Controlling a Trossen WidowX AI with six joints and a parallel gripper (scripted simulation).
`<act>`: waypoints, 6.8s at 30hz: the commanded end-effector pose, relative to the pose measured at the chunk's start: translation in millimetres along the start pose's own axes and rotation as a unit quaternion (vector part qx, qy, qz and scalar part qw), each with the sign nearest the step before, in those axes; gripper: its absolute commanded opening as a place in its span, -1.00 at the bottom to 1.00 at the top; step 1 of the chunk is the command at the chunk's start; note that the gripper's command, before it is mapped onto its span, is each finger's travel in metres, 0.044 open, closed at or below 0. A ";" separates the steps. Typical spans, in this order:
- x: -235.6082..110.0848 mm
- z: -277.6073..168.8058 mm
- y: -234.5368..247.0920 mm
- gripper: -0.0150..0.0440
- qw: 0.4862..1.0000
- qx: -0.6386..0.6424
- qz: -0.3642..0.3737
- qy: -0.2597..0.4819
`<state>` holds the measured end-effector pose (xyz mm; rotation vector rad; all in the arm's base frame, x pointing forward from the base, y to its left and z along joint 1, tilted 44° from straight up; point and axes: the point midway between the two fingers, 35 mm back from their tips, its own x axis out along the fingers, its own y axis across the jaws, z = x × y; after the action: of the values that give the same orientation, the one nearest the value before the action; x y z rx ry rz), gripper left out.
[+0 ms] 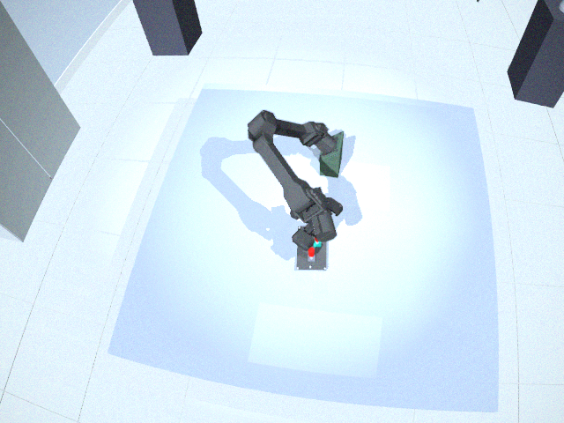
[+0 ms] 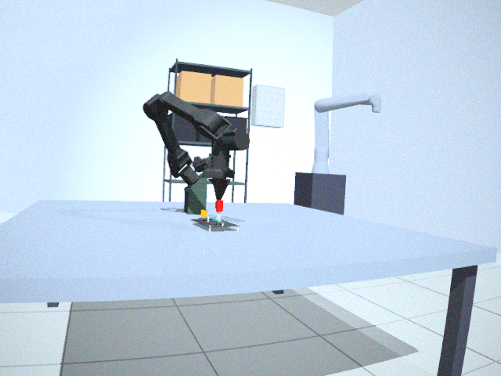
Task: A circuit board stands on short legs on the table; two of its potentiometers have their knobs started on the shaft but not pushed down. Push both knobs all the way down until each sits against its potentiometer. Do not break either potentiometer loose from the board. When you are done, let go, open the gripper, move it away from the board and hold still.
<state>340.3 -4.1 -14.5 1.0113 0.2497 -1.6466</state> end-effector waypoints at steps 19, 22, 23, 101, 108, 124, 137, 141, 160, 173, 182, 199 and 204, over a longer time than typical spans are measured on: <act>14.1 1.4 1.5 -0.49 1.000 0.005 -0.003 -0.002; 14.9 1.4 1.5 -0.49 1.000 0.005 -0.003 -0.002; 15.5 1.4 1.5 -0.49 1.000 0.005 -0.003 -0.002; 26.7 1.5 1.4 -0.49 1.000 0.005 -0.003 -0.002; 26.7 1.5 1.4 -0.49 1.000 0.005 -0.003 -0.002; 27.5 1.5 1.4 -0.49 1.000 0.005 -0.003 -0.002; 19.8 1.2 1.6 -0.49 1.000 0.005 -0.003 -0.002; 13.6 1.1 1.7 -0.49 1.000 0.005 -0.003 -0.002; 3.9 0.4 1.9 0.04 1.000 -0.004 -0.001 0.001; -6.1 -7.1 10.6 -0.49 0.978 -0.208 0.009 0.019; -9.3 -8.3 14.3 -0.49 0.934 -0.358 0.011 0.016; -15.5 -10.4 21.1 -0.49 0.789 -0.615 0.013 0.011; -17.3 -11.0 23.0 -0.49 0.732 -0.681 0.013 0.010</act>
<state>363.8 5.7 -2.2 -0.0561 1.1767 -1.0101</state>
